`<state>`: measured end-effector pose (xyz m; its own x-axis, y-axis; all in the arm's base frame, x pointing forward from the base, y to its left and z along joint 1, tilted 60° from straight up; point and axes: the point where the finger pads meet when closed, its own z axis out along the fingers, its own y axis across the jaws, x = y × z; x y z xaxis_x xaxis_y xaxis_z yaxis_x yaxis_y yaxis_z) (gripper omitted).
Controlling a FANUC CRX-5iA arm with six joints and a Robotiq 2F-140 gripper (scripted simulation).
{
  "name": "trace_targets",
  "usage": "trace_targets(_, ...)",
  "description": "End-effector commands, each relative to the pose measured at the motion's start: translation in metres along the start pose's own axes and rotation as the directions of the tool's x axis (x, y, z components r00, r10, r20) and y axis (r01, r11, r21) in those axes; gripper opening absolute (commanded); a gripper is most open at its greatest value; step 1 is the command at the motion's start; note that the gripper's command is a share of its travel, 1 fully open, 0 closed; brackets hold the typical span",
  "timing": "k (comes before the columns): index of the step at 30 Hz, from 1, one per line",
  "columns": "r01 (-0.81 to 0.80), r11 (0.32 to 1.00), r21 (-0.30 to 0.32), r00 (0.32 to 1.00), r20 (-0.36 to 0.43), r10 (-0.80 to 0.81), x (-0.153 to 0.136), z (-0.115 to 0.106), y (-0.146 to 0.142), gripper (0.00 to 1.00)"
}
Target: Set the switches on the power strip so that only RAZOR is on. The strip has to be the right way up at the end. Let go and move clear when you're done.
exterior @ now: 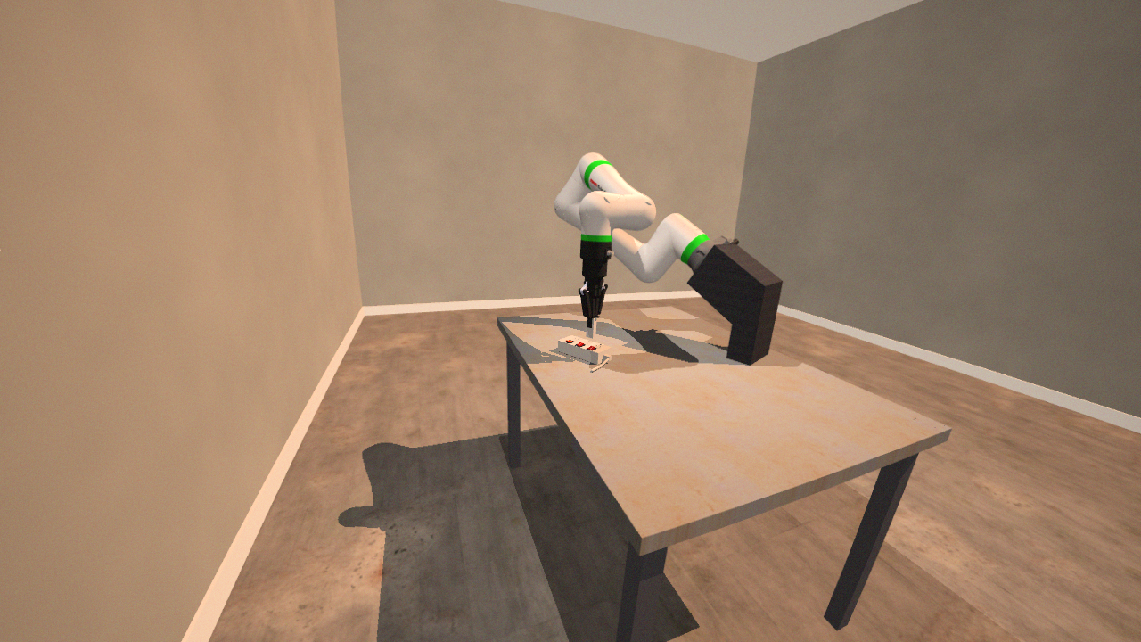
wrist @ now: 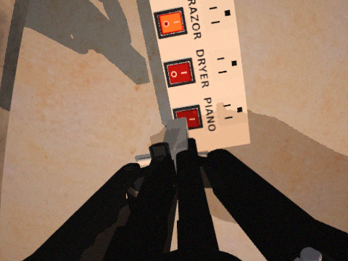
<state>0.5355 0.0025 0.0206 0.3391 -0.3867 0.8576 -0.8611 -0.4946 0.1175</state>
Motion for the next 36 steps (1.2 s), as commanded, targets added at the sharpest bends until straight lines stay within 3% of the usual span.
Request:
trace_targets(1, 0.000, 1.000, 0.000, 1.000, 0.000, 0.000, 0.000, 0.000, 0.000, 0.00)
trace_targets(14, 0.000, 1.000, 0.000, 1.000, 0.000, 0.000, 0.000, 0.000, 0.000, 0.00)
trace_targets(15, 0.000, 1.000, 0.000, 1.000, 0.000, 0.000, 0.000, 0.000, 0.000, 1.00)
trace_targets(24, 0.000, 1.000, 0.000, 1.000, 0.000, 0.000, 0.000, -0.010, 0.000, 1.00)
trace_targets(36, 0.000, 1.000, 0.000, 1.000, 0.000, 0.000, 0.000, -0.065, 0.000, 1.00)
